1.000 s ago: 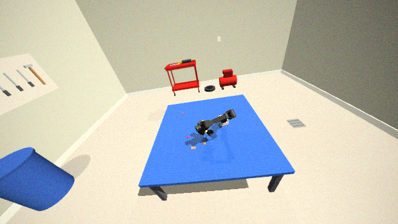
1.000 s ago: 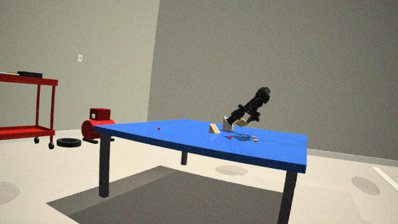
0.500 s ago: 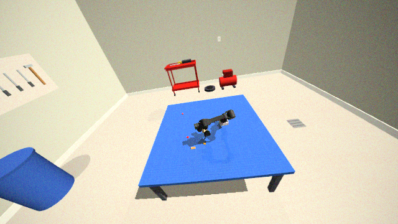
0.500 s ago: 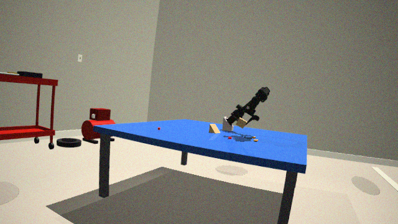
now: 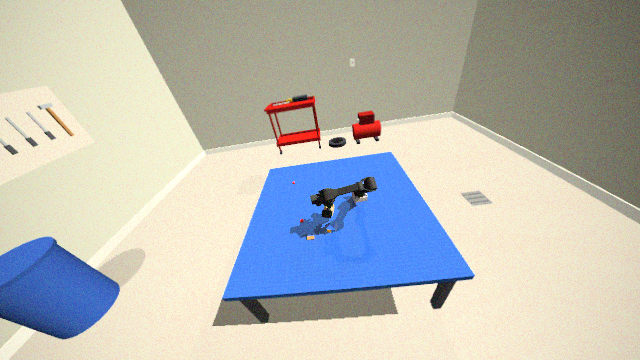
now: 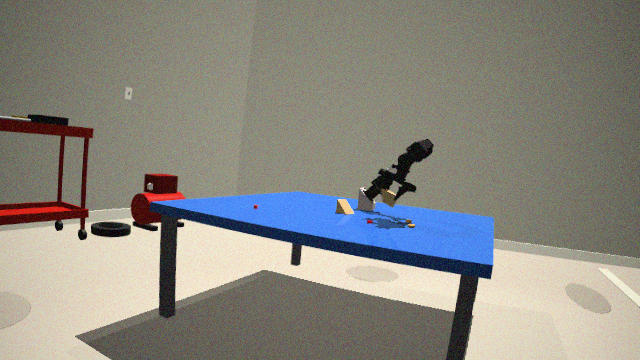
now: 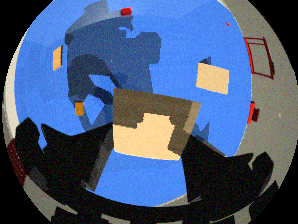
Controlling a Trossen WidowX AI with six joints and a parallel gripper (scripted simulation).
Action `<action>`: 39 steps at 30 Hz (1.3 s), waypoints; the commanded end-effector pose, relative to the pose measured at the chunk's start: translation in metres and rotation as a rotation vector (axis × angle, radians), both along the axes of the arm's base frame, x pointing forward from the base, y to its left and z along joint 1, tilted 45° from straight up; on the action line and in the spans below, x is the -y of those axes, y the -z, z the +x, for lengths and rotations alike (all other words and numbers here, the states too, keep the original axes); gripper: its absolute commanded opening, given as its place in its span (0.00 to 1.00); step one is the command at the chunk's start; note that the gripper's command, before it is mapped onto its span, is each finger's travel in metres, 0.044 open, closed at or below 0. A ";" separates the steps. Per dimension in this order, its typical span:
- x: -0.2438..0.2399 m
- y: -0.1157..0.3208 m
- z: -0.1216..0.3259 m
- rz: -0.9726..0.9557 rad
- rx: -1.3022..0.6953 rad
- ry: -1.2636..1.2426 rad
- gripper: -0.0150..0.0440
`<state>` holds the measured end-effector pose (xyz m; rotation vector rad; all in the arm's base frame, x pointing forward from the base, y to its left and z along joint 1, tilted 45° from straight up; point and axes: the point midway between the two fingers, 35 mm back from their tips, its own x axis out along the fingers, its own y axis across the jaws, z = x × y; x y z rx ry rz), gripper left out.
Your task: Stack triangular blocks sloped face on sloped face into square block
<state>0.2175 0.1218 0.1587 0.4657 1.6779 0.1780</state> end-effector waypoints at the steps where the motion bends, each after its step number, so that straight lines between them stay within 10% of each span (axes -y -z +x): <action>1: 0.000 0.001 0.001 0.012 -0.069 0.107 0.25; 39: 0.007 -0.007 0.013 0.090 -0.820 1.189 0.25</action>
